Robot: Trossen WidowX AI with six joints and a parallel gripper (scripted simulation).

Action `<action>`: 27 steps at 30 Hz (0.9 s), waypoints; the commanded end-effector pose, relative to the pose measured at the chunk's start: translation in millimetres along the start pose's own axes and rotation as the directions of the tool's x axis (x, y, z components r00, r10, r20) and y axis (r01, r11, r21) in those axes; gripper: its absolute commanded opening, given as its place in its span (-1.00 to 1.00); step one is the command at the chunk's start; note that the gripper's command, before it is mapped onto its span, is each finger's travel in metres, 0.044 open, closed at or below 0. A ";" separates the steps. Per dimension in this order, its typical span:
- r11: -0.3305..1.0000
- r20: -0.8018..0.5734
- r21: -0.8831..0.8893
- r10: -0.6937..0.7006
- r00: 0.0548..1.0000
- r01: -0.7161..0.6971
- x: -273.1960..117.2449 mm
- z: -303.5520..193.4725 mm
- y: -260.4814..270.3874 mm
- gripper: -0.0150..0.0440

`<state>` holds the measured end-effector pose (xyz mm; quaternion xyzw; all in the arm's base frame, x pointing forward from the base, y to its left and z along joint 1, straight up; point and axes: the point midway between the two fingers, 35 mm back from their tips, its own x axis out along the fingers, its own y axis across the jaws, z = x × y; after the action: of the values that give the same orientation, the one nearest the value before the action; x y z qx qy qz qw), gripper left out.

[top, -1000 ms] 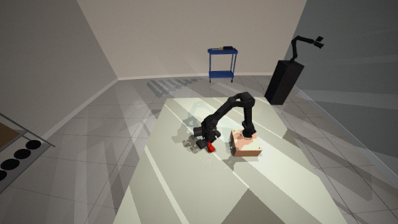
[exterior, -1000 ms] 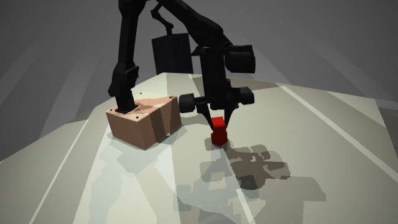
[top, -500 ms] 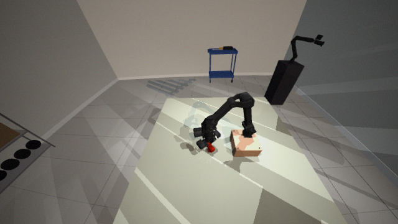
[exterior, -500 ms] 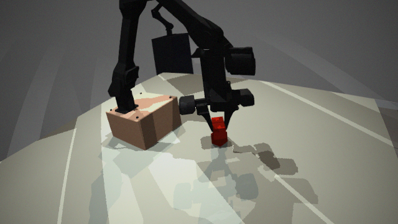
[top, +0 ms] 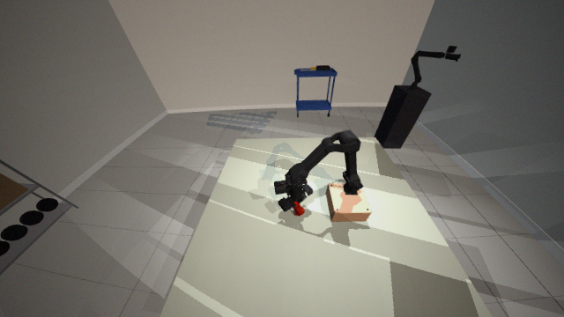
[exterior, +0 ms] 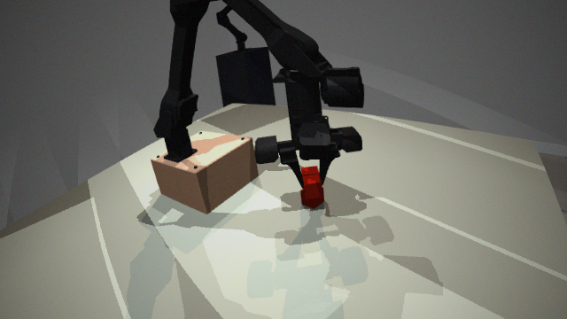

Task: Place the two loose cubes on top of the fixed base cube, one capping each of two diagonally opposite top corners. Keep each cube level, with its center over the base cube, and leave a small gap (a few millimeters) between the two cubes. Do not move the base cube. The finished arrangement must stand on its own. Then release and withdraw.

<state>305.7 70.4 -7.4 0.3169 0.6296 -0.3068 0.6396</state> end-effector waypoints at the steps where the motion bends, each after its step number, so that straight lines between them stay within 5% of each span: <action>1: 1.000 -0.001 0.004 0.000 1.000 0.000 0.6 -0.3 0.1 0.20; 27: 1.000 0.000 0.000 0.000 1.000 0.000 -32.8 0.1 0.2 0.20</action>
<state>305.0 70.2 18.9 0.3161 0.6305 -0.3076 0.6387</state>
